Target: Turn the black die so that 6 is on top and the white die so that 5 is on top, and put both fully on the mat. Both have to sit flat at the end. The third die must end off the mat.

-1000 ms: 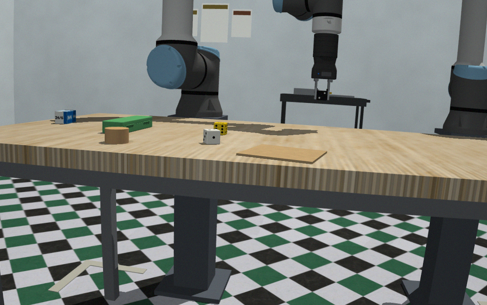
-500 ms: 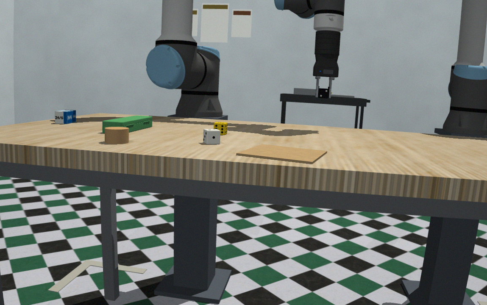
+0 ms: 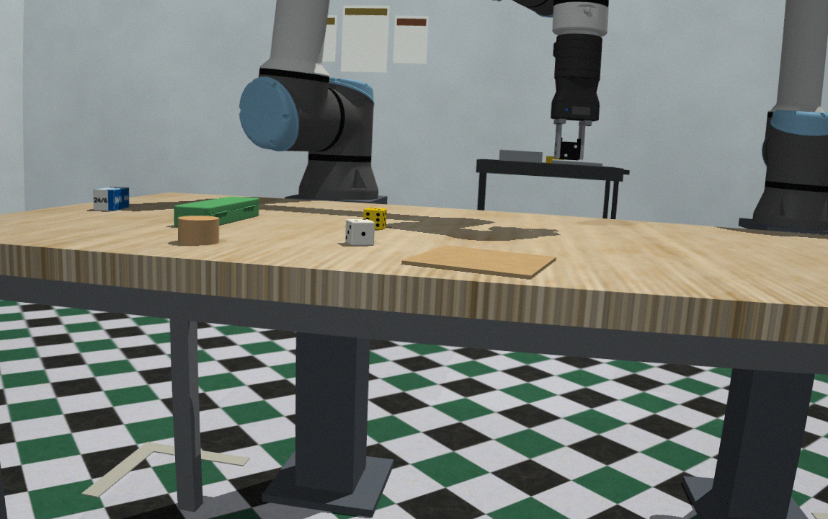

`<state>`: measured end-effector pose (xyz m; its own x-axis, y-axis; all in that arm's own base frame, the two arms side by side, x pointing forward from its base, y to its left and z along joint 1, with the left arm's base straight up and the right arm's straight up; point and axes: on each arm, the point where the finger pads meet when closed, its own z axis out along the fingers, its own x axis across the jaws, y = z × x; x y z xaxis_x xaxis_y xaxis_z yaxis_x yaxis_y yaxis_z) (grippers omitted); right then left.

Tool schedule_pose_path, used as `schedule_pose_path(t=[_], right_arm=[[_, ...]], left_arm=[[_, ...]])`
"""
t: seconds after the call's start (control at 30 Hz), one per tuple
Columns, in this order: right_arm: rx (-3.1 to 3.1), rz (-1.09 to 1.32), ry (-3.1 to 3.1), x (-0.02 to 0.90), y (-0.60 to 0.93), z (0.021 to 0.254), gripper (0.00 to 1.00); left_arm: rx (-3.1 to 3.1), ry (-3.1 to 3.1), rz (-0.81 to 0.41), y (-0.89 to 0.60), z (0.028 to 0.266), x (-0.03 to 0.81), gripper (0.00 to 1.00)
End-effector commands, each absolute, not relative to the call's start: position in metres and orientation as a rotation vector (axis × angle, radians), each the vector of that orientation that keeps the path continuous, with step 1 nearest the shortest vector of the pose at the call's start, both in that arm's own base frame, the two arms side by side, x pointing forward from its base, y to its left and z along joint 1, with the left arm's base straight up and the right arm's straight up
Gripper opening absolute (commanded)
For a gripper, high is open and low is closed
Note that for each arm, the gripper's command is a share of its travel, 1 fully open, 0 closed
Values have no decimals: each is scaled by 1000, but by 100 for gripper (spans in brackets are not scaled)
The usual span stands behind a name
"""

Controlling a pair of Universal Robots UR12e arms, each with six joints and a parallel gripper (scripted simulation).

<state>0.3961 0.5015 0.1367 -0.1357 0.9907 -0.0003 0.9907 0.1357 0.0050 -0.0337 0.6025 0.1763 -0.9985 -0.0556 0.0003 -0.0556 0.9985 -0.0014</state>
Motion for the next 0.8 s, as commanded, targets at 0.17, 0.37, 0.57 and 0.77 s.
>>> schedule_pose_path(t=[0.17,0.37,0.57,0.77], right_arm=[[1977,0,2442,496,515,144,57],[1940,0,2471,541,514,145,57],[1890,0,2509,602,506,145,57],[1853,0,2537,649,495,143,57]], left_arm=[[87,-3140,0,603,177,-34,100],[87,-3140,0,603,177,-34,100],[87,-3140,0,603,177,-34,100],[87,-3140,0,603,177,-34,100]])
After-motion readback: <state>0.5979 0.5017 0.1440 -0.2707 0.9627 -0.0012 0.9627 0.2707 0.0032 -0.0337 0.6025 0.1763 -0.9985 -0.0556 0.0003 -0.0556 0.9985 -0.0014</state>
